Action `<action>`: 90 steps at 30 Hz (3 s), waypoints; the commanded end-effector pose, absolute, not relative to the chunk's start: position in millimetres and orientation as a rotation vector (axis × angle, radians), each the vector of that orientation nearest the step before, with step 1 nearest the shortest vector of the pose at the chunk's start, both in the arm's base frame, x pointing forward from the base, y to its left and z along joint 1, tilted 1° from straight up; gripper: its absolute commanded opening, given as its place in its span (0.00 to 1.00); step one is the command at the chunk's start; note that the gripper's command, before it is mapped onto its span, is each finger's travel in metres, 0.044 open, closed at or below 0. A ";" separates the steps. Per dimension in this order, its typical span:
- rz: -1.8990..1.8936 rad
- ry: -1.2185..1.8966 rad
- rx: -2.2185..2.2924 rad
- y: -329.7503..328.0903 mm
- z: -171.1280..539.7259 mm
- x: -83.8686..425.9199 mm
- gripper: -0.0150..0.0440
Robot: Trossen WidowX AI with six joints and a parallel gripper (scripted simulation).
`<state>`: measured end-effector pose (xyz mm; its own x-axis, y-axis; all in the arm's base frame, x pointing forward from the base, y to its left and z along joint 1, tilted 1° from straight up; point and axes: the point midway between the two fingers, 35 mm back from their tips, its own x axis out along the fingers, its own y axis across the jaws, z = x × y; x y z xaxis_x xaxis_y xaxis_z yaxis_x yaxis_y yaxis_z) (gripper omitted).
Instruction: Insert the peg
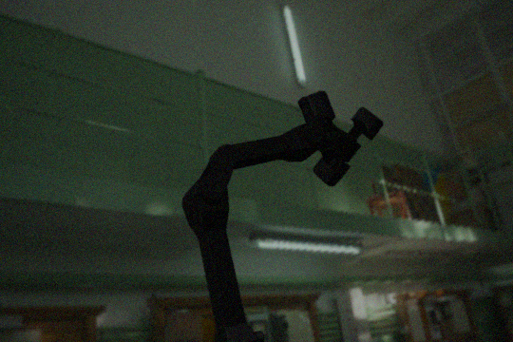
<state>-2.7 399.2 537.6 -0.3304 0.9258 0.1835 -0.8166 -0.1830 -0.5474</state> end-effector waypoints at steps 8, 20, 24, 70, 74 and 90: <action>1.757 -0.490 -0.245 413.6 506.7 29.4 1.00; 1.631 -0.105 -0.259 424.3 439.6 101.6 1.00; 1.568 0.034 -0.256 422.8 413.0 127.6 1.00; 0.272 1.406 -0.030 196.1 98.1 283.5 1.00; 0.154 1.479 -0.011 169.4 83.1 278.1 1.00; 0.023 1.557 0.010 138.6 61.5 269.4 1.00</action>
<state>270.3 140.0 67.1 0.0191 0.0287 -0.9994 -0.0144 0.9995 0.0285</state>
